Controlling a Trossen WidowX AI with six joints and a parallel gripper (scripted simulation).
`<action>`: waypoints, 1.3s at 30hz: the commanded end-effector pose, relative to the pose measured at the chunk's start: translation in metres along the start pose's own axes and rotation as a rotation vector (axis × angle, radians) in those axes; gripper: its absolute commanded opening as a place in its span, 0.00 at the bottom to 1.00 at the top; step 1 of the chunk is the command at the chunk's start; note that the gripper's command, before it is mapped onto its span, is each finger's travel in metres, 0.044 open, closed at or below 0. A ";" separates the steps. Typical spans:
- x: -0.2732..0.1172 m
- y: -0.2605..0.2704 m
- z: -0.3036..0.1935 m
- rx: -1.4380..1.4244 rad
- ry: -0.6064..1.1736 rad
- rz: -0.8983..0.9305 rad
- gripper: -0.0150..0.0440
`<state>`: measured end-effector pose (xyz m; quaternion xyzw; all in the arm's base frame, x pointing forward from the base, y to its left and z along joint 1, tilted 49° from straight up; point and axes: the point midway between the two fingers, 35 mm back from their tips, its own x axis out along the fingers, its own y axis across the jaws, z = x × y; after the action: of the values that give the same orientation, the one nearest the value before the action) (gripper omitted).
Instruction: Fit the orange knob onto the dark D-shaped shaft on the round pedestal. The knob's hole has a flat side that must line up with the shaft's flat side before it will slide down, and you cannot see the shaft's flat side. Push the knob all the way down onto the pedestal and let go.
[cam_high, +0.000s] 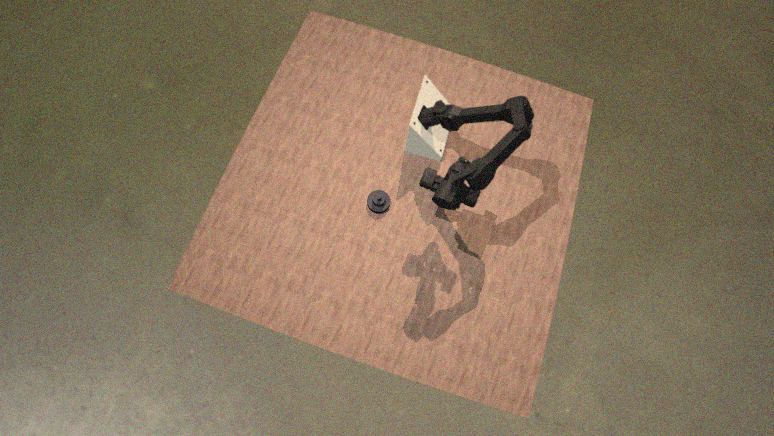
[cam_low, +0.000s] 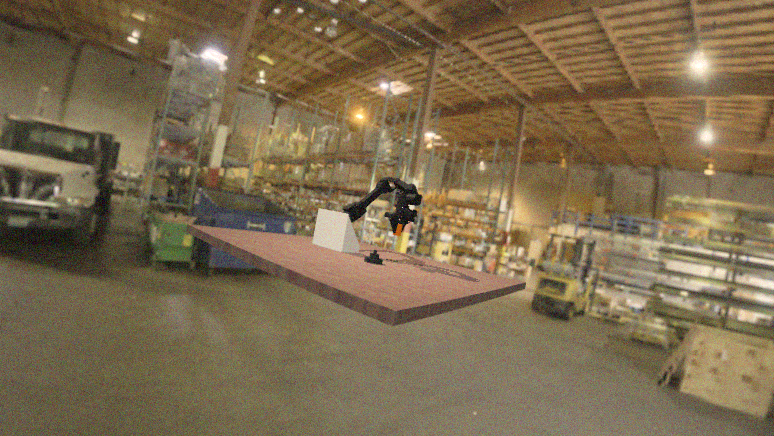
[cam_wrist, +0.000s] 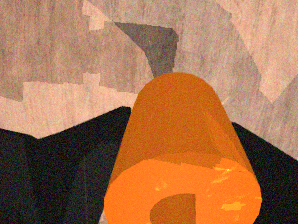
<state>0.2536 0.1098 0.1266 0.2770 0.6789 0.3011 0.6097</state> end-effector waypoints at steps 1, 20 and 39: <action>0.000 -0.011 0.010 -0.007 -0.006 -0.007 0.25; 0.010 -0.063 0.039 -0.007 -0.009 -0.015 0.25; 0.022 -0.121 0.057 -0.007 -0.009 -0.016 0.25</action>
<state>0.3033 0.0561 0.0267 0.2738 0.6790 0.2974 0.6129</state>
